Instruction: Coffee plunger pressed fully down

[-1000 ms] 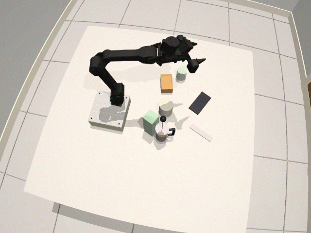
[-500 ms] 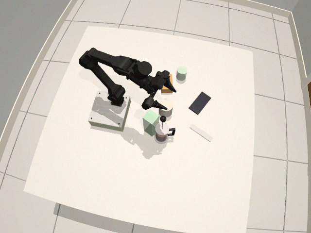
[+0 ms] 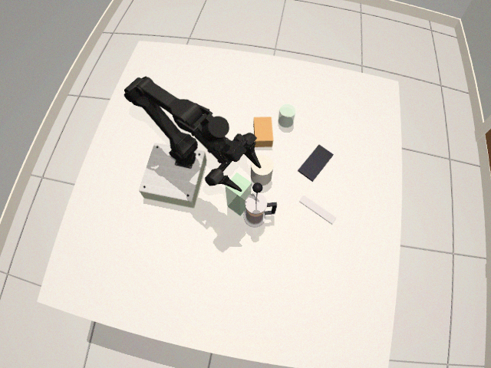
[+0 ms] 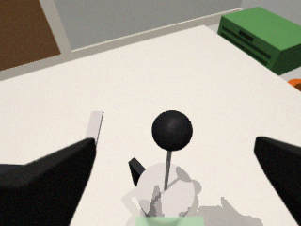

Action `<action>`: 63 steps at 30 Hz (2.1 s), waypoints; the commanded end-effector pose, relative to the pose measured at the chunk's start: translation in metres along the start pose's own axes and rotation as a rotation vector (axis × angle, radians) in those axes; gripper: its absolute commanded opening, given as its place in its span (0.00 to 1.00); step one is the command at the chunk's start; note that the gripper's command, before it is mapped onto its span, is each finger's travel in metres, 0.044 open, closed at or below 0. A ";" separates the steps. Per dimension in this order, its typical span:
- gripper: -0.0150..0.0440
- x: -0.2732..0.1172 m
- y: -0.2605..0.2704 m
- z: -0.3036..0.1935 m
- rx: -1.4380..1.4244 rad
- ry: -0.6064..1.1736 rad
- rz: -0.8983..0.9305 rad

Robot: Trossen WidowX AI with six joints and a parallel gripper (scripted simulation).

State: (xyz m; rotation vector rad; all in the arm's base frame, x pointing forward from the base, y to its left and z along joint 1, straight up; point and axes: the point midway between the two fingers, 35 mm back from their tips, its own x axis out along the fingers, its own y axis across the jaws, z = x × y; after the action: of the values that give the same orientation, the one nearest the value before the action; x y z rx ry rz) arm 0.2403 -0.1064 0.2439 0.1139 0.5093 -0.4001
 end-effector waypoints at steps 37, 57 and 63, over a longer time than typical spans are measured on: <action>0.64 0.039 -0.001 -0.003 0.000 -0.023 -0.007; 0.46 0.043 -0.001 -0.007 0.000 -0.023 -0.007; 0.46 0.050 -0.001 -0.014 0.000 -0.023 -0.007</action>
State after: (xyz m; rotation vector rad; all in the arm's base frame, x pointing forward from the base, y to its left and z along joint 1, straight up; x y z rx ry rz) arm 0.2725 -0.1217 0.2214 0.1006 0.4587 -0.4074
